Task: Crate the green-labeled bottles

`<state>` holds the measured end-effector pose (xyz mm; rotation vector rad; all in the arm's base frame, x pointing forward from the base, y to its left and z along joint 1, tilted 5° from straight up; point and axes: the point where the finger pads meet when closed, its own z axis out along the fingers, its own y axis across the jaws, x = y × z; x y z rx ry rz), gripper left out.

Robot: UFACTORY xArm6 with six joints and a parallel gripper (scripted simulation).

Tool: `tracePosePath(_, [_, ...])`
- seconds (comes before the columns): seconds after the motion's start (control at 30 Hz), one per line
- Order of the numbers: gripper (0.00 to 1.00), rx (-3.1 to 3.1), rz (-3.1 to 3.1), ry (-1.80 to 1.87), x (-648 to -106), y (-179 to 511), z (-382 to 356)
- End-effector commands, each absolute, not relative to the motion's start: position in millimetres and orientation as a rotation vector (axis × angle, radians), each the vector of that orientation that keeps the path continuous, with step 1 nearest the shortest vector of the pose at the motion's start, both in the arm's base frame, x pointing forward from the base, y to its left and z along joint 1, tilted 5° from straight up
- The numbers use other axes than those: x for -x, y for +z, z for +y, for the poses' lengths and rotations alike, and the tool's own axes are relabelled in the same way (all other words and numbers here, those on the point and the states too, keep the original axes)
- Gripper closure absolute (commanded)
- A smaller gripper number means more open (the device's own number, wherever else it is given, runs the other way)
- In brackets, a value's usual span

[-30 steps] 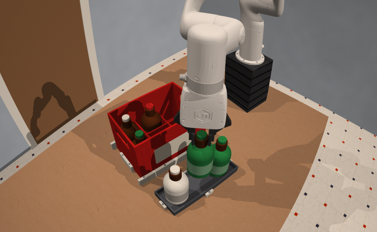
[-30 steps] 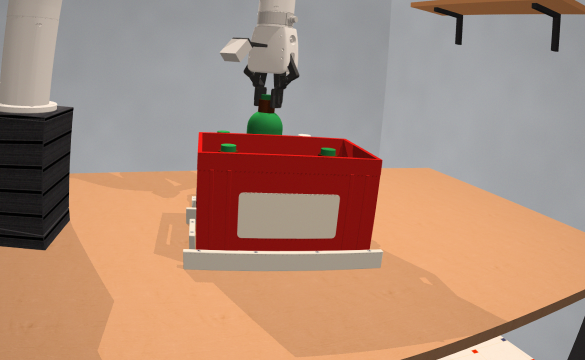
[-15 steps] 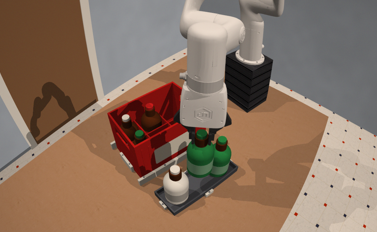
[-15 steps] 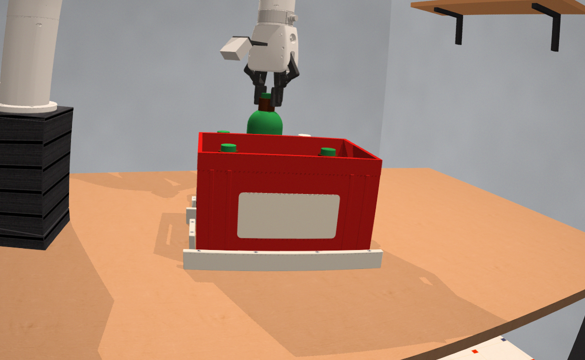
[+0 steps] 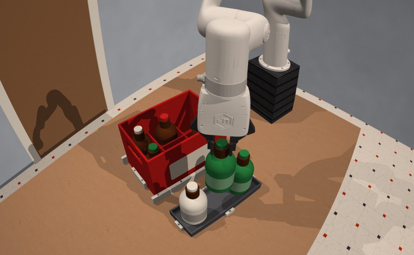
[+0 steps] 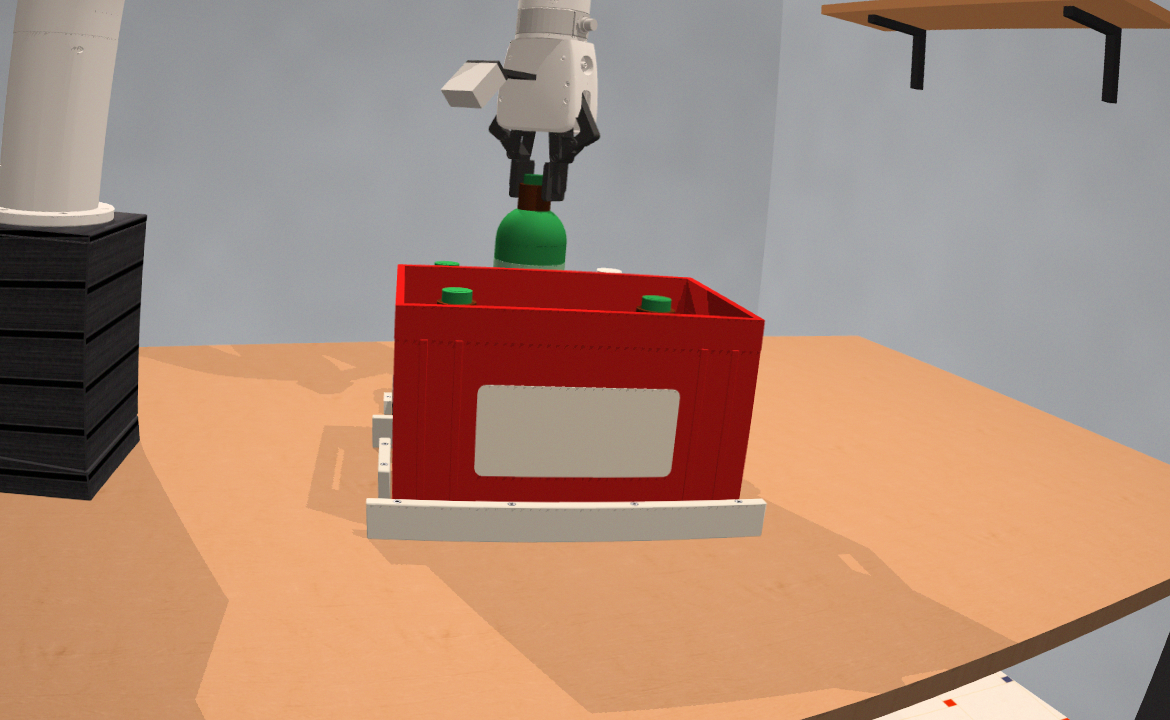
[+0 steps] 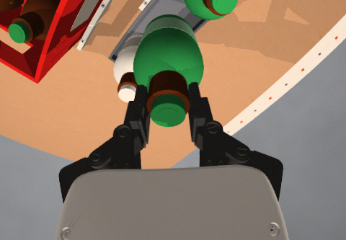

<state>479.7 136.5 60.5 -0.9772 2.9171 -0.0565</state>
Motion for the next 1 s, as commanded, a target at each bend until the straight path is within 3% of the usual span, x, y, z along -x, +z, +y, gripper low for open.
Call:
tracePosePath(0.0, [1.0,0.976,2.913,-0.057,-480.8,67.9,137.1])
tracePosePath(0.97, [1.0,0.976,2.913,-0.057,-479.3,86.9,137.3])
